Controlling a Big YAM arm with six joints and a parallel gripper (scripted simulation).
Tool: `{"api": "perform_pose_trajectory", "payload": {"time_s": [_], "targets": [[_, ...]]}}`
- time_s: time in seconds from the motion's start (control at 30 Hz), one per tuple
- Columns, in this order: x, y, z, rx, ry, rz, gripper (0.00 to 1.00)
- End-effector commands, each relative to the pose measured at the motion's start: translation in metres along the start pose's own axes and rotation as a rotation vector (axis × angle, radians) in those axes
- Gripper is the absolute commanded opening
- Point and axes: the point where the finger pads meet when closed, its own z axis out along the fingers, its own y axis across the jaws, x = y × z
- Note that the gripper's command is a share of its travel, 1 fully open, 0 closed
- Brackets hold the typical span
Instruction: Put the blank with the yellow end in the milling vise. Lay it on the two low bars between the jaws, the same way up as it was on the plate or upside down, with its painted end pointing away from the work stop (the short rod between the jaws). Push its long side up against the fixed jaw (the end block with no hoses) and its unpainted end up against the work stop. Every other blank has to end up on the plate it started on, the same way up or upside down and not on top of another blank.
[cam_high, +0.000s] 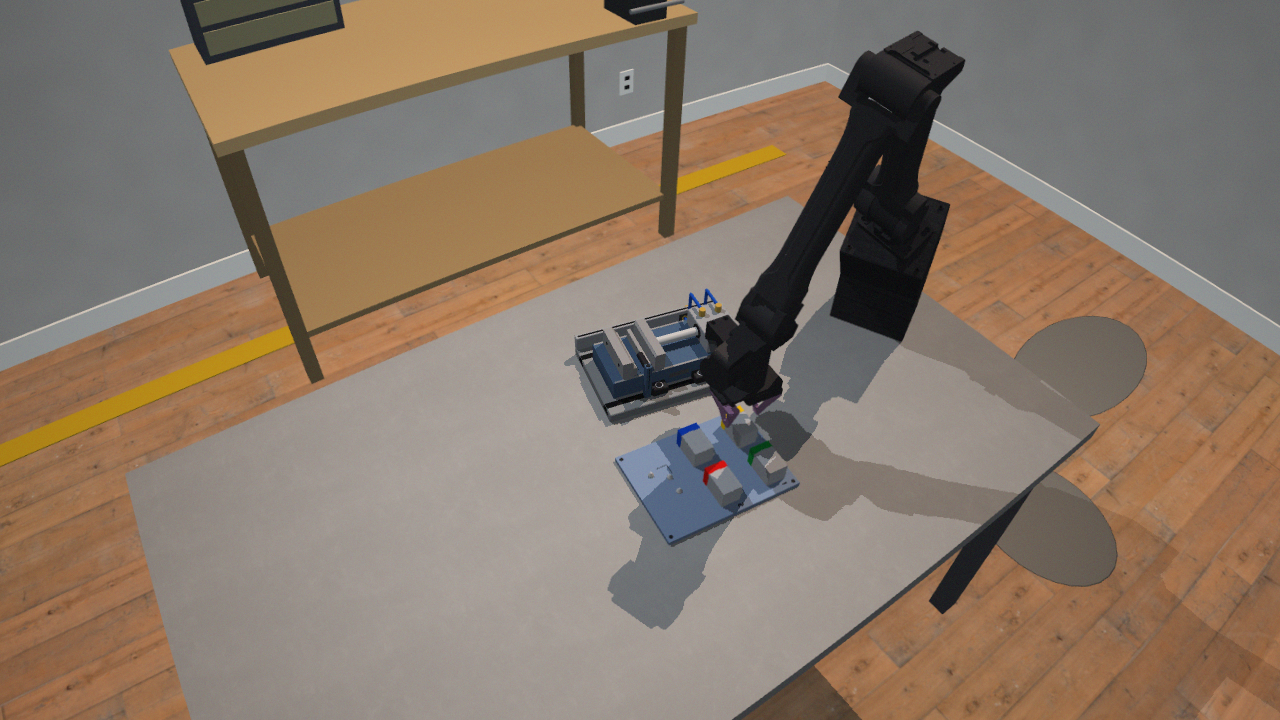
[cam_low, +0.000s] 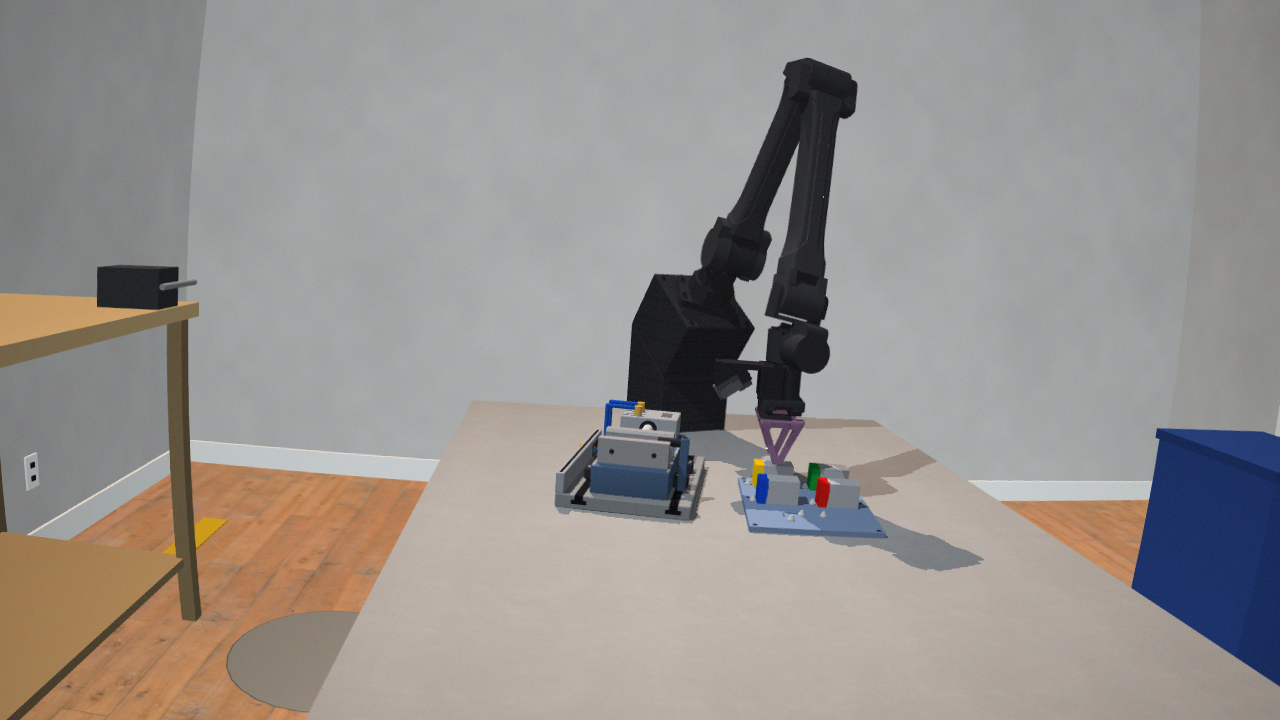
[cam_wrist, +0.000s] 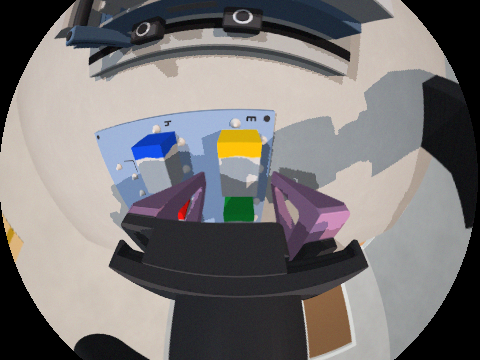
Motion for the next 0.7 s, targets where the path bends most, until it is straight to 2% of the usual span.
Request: {"api": "perform_pose_trajectory", "payload": {"time_s": [0.0,0.67], "targets": [[0.0014,0.0043,0.0054,-0.004,-0.001,0.004,0.64],[-0.0031,-0.0024,0.0060,0.006,-0.005,0.006,0.64]]}}
